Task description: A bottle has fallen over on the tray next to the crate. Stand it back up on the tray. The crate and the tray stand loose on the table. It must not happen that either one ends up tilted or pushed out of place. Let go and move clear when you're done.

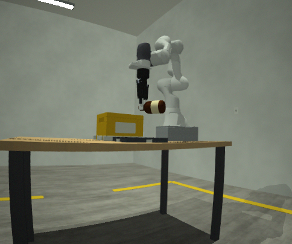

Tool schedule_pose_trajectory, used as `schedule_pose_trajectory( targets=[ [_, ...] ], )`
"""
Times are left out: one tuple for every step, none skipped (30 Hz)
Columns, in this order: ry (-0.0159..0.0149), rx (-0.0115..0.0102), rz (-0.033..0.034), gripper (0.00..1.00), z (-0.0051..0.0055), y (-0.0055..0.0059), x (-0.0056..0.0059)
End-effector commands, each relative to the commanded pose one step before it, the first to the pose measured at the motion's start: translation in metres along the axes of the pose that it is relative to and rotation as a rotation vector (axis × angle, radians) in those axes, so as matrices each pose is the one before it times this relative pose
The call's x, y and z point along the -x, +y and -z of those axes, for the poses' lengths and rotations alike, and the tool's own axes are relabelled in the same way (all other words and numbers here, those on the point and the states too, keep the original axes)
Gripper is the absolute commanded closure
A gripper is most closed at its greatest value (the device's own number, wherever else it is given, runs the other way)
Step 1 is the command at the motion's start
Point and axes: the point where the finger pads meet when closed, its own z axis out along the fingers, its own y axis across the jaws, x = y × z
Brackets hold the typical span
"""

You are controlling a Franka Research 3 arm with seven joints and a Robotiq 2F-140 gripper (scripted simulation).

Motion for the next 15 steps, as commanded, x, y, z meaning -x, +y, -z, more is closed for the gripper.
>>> schedule_pose_trajectory(
  targets=[
    [-0.00051, -0.00854, 0.11177, 1.00, 0.00233, -0.00254, -0.00071],
    [0.00000, 0.00000, 0.01079, 1.00, 0.00000, 0.00000, 0.00000],
    [0.00000, 0.00000, 0.00920, 1.00, 0.00000, 0.00000, 0.00000],
    [0.00000, 0.00000, 0.00754, 1.00, 0.00000, 0.00000, 0.00000],
    [0.00000, 0.00000, 0.00587, 1.00, 0.00000, 0.00000, 0.00000],
    [0.00000, 0.00000, 0.00426, 1.00, 0.00000, 0.00000, 0.00000],
    [0.00000, 0.00000, 0.00279, 1.00, 0.00000, 0.00000, 0.00000],
    [0.00000, 0.00000, 0.00154, 1.00, 0.00000, 0.00000, 0.00000],
    [0.00000, 0.00000, 0.00000, 1.00, 0.00000, 0.00000, 0.00000],
    [0.00000, 0.00000, 0.00000, 1.00, 0.00000, 0.00000, 0.00000],
    [0.00000, 0.00000, 0.00061, 1.00, 0.00000, 0.00000, 0.00000],
    [0.00000, 0.00000, 0.00009, 1.00, 0.00000, 0.00000, 0.00000],
    [0.00000, 0.00000, 0.00000, 1.00, 0.00000, 0.00000, 0.00000],
    [0.00000, 0.00000, 0.00000, 1.00, 0.00000, 0.00000, 0.00000],
    [0.00000, 0.00000, 0.00000, 1.00, 0.00000, 0.00000, 0.00000]
  ],
)
